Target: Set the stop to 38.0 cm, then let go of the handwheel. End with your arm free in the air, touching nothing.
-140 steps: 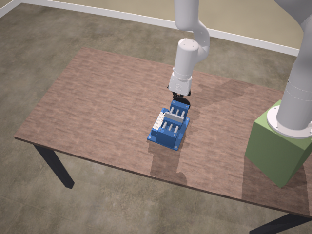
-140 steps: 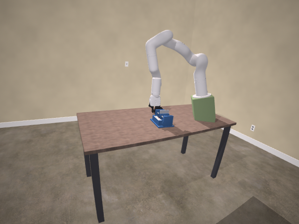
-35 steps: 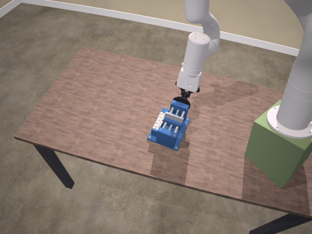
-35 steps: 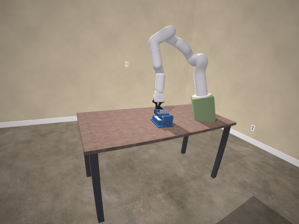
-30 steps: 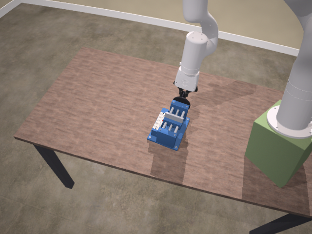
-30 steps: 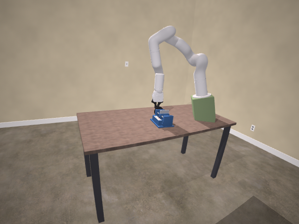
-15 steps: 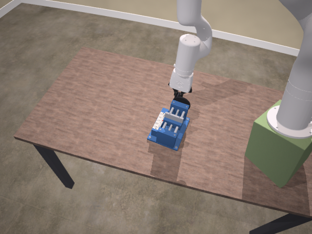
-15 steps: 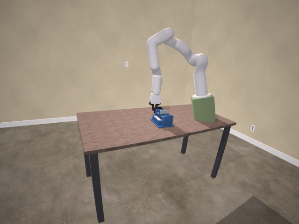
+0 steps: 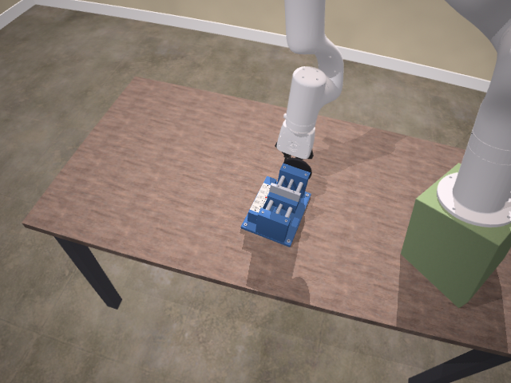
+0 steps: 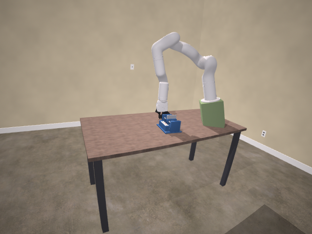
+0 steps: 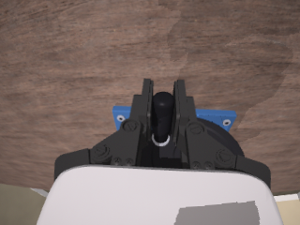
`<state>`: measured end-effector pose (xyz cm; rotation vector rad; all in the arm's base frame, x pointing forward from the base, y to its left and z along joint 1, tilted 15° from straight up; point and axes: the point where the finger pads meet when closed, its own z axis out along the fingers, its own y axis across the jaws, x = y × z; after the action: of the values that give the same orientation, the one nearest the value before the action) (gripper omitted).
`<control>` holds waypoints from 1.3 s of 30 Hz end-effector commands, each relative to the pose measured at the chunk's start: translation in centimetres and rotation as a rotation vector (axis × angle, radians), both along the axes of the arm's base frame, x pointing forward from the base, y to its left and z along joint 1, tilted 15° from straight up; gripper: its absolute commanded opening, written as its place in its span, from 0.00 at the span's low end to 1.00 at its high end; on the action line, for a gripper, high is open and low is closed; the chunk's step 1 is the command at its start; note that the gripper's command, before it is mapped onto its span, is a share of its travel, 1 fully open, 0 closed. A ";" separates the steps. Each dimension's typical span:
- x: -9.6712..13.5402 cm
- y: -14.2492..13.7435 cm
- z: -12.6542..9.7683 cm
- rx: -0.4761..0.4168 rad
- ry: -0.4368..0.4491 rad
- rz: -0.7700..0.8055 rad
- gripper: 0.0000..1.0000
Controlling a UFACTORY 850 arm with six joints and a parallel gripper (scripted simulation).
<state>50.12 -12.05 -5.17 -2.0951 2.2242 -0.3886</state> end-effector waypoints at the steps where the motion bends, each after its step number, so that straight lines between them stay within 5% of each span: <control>1: -0.6 -0.1 -1.1 0.002 0.001 0.000 0.06; 20: -4.1 0.1 -2.1 0.002 0.001 0.000 0.06; 39: -6.3 0.6 0.7 0.002 0.001 0.000 0.06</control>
<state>43.95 -11.57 -5.20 -2.0951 2.2250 -0.3841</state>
